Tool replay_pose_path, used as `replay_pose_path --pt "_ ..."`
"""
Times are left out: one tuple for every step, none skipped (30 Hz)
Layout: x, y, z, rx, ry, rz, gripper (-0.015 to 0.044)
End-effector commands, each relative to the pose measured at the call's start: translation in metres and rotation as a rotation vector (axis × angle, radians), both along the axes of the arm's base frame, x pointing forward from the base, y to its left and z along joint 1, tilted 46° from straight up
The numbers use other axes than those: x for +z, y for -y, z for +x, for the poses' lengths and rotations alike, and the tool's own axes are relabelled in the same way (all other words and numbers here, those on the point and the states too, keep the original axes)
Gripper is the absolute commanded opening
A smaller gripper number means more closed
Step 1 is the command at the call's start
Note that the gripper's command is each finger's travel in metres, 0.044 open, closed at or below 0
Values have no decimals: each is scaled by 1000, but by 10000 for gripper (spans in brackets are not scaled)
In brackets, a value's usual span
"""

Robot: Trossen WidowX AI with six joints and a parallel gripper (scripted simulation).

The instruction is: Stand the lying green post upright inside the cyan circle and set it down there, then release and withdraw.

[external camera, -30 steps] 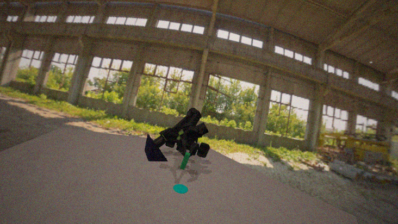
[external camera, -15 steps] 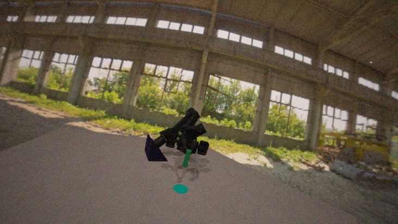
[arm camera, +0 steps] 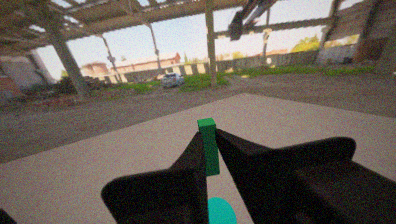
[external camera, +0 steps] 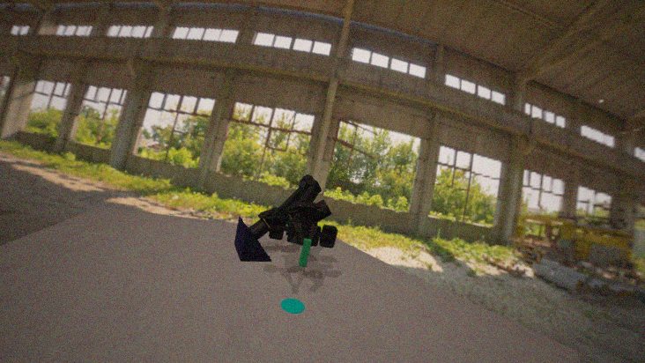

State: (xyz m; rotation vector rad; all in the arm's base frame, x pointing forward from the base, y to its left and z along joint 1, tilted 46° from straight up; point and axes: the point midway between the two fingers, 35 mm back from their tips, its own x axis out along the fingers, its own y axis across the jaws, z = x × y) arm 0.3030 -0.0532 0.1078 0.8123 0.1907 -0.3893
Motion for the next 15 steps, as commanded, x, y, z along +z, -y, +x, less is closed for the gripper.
replay_pose_path --pt "-2 0 -3 -7 2 6 23" --pt "-2 0 -3 -7 2 6 23" --pt "-2 0 -3 -7 2 6 23" --pt "-2 0 -3 -7 2 6 23" --pt "-2 0 -3 -7 2 6 23" --pt "-2 0 -3 -7 2 6 23" --pt "-2 0 -3 -7 2 6 23" --pt "-2 0 -3 -7 2 6 23" --pt "-2 0 -3 -7 2 6 23" --pt "-2 0 -3 -7 2 6 23" --pt "-2 0 -3 -7 2 6 23" --pt "-2 0 -3 -7 2 6 23" --pt "-2 0 -3 -7 2 6 23" --pt "-3 -1 -2 -7 2 7 23" --pt "-5 -2 -2 -6 1 8 23"
